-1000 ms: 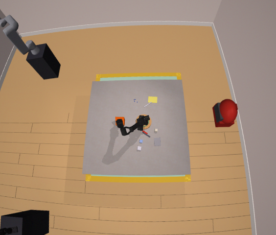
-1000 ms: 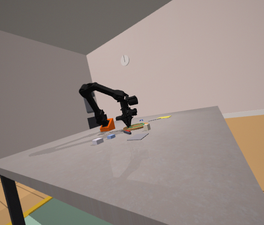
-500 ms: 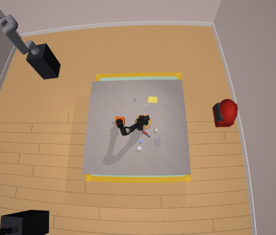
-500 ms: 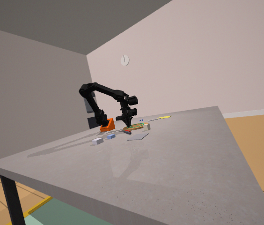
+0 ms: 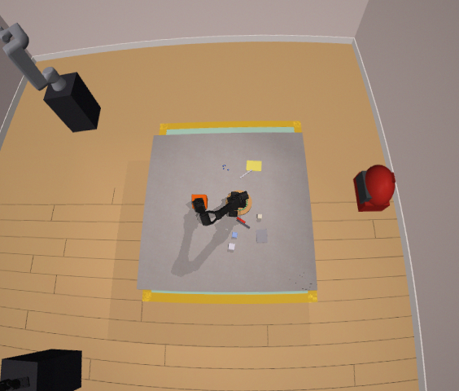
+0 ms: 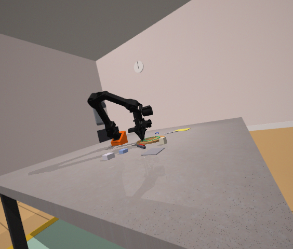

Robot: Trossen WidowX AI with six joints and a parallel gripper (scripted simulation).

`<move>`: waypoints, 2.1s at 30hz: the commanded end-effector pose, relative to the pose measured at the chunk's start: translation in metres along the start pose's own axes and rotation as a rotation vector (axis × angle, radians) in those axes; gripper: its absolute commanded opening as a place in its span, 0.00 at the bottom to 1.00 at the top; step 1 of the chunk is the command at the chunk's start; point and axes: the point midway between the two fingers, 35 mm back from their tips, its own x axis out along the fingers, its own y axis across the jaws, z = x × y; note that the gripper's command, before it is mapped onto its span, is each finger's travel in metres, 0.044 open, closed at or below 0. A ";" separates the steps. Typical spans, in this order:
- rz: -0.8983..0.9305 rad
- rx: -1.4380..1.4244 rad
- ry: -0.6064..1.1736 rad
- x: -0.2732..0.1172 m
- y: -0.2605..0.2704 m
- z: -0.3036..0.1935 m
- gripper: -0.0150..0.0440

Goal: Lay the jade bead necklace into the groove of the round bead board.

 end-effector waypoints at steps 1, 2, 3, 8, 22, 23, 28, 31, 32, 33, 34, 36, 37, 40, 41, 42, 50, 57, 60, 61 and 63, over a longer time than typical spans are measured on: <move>0.001 0.006 -0.005 -0.002 0.000 0.002 0.25; 0.001 0.006 -0.005 -0.002 -0.002 0.002 0.25; 0.001 0.005 -0.005 -0.002 -0.005 0.001 0.25; 0.001 0.005 -0.005 -0.002 -0.009 0.001 0.25; 0.006 0.016 -0.008 0.003 -0.009 0.003 0.48; 0.006 0.016 -0.008 0.003 -0.009 0.003 0.52; 0.006 0.016 -0.008 0.003 -0.009 0.003 0.74; 0.004 0.012 -0.007 0.001 -0.009 0.002 0.88; 0.002 0.009 -0.006 -0.001 -0.009 0.002 0.92; 0.001 0.006 -0.005 -0.002 -0.009 0.001 0.97; 0.003 0.007 -0.002 0.002 -0.010 0.001 1.00; 0.001 0.006 -0.005 -0.002 -0.010 0.001 1.00; 0.001 0.005 -0.005 -0.002 -0.010 0.001 1.00; 0.001 0.005 -0.005 -0.002 -0.010 0.001 1.00; 0.001 0.005 -0.005 -0.002 -0.010 0.001 1.00; 0.001 0.005 -0.005 -0.002 -0.010 0.001 1.00; 0.001 0.005 -0.005 -0.002 -0.010 0.001 1.00; 0.001 0.005 -0.005 -0.002 -0.010 0.001 1.00; 0.001 0.005 -0.005 -0.002 -0.010 0.001 1.00; 0.001 0.005 -0.005 -0.002 -0.010 0.001 1.00; 0.001 0.005 -0.005 -0.002 -0.010 0.001 1.00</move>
